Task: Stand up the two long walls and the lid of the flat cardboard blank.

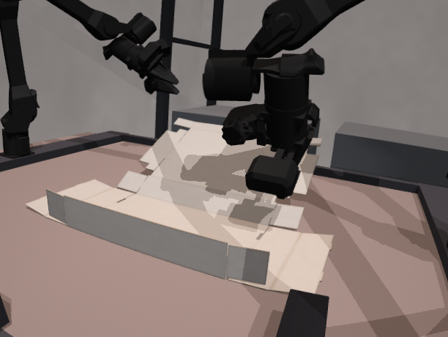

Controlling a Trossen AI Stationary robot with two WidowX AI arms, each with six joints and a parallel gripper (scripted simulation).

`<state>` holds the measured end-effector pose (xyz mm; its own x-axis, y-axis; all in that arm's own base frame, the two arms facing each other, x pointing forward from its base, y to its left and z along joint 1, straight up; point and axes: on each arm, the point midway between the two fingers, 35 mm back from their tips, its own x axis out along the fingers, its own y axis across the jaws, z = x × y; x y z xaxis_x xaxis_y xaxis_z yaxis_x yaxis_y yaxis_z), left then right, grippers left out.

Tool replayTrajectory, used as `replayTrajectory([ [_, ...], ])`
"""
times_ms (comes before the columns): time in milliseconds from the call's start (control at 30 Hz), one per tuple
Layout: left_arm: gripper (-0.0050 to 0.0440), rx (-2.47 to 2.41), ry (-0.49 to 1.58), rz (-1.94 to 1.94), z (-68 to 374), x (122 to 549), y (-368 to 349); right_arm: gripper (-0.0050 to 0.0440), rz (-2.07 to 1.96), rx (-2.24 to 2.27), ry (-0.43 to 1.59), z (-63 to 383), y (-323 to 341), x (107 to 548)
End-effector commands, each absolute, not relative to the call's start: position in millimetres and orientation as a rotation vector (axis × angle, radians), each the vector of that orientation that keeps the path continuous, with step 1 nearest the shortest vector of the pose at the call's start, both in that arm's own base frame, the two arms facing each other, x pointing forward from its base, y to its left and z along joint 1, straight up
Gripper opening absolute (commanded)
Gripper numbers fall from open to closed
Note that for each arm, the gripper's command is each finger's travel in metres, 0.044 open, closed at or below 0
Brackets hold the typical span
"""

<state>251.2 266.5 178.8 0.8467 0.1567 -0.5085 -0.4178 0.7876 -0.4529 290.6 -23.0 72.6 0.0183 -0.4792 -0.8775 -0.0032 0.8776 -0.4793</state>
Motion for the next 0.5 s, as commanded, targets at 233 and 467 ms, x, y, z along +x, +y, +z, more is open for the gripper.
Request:
replayTrajectory([
  [233, 0.0278, -0.627, 0.246, 0.272, 190, 235, 254, 0.0290, -0.385, -0.385, 1.501, 77, -22, 293],
  [467, 0.0278, -0.642, 0.165, 0.228, 190, 224, 242, 0.0290, -0.385, -0.385, 1.501, 77, -22, 293],
])
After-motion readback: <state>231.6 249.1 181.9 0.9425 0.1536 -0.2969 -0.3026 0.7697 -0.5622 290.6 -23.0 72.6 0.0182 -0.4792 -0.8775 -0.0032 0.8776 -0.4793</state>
